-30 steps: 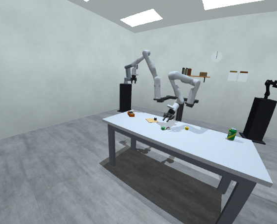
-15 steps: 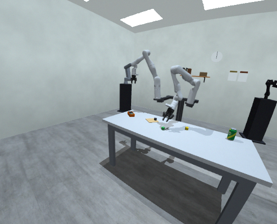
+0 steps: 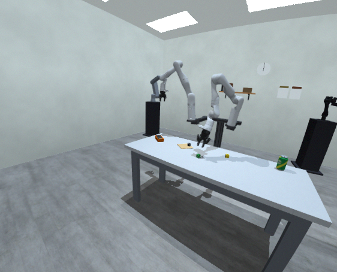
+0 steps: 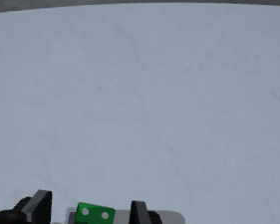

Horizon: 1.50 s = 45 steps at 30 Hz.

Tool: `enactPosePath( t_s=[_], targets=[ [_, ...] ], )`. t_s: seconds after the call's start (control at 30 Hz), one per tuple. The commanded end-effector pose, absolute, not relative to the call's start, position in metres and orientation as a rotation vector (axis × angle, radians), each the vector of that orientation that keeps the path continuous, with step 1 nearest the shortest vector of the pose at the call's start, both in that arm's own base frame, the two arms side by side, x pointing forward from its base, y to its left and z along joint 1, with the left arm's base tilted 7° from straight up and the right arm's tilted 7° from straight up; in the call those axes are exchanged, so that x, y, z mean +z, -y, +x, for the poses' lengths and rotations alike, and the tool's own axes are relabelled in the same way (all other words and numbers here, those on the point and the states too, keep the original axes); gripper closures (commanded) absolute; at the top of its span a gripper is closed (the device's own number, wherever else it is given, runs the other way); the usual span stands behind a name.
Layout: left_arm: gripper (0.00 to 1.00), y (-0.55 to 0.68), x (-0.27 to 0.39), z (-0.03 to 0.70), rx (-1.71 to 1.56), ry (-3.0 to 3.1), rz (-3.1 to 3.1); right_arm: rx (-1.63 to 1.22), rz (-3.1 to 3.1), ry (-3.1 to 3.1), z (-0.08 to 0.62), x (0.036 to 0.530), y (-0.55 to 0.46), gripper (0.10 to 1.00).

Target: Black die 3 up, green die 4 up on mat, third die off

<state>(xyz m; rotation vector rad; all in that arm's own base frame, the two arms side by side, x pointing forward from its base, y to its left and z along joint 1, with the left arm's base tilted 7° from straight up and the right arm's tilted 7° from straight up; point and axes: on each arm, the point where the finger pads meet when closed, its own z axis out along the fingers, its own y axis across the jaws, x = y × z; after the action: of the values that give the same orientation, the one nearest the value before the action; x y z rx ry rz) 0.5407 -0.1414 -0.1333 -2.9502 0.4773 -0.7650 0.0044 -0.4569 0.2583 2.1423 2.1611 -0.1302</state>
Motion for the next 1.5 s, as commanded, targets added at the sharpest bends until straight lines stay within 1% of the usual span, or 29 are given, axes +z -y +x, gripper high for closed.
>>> enactPosePath(
  t_s=[0.0,0.43,0.87,1.47],
  targets=[
    [0.485,0.143,-0.133,0.543,-0.686,-0.473,-2.966,-0.132,2.141,-2.16,0.004,0.259,0.457,0.099],
    [0.485,0.146,-0.126,0.552,-0.388,-0.457,-2.988,-0.132,2.141,-2.16,0.004,0.259,0.457,0.099],
    [0.485,0.148,-0.123,0.557,-0.186,-0.444,-2.99,-0.132,2.141,-2.16,0.004,0.259,0.457,0.099],
    [0.485,0.149,-0.12,0.562,-0.027,-0.432,-2.982,-0.132,2.141,-2.16,0.004,0.259,0.457,0.099]
  ],
)
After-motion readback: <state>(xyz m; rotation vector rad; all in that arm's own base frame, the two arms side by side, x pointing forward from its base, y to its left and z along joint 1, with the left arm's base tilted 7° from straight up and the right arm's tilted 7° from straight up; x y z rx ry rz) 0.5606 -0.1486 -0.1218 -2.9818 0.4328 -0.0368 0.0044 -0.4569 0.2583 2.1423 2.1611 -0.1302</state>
